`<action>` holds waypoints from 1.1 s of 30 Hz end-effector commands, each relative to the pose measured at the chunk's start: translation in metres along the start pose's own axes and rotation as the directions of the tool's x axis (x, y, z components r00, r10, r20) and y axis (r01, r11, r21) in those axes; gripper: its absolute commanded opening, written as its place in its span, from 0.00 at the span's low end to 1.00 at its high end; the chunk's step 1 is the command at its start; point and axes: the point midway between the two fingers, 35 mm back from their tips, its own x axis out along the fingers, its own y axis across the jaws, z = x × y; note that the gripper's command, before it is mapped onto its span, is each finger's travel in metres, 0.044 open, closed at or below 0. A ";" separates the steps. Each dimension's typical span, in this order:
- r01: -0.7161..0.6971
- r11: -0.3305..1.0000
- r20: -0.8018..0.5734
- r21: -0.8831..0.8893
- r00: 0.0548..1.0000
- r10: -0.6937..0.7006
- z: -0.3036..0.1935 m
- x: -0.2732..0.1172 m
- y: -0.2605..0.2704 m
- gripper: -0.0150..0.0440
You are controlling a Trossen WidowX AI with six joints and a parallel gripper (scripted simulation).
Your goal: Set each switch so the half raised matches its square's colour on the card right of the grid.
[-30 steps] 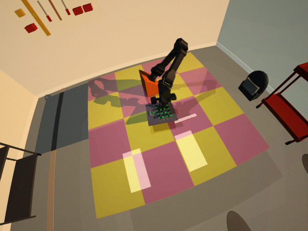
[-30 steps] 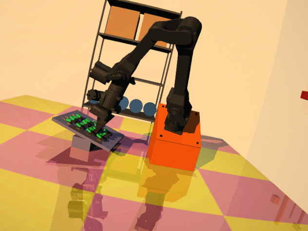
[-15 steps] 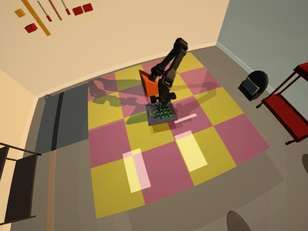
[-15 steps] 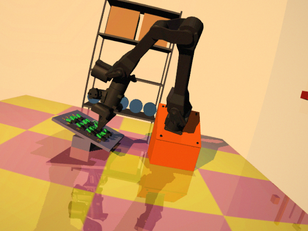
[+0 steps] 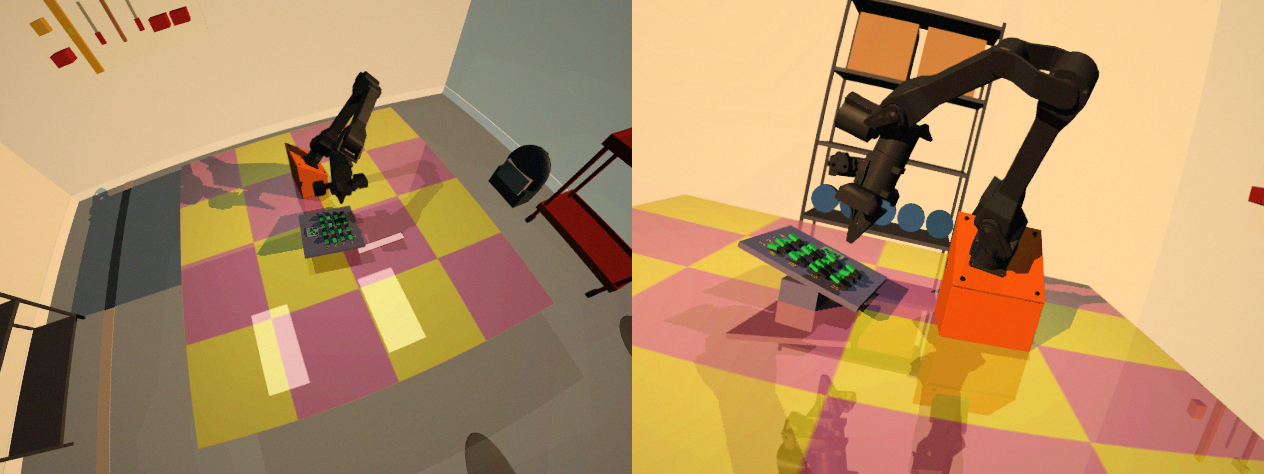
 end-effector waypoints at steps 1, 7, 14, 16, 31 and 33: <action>-0.003 1.000 -0.002 0.008 1.000 0.003 -0.004 0.002 0.005 0.25; -0.005 1.000 -0.026 0.007 1.000 0.005 -0.004 0.035 0.005 0.25; -0.006 1.000 -0.026 0.007 1.000 0.006 -0.004 0.045 0.006 0.25; -0.006 1.000 -0.026 0.007 1.000 0.006 -0.004 0.046 0.006 0.25; -0.006 1.000 -0.026 0.007 1.000 0.006 -0.004 0.059 0.006 0.25; -0.006 1.000 -0.026 0.007 1.000 0.006 -0.004 0.059 0.006 0.25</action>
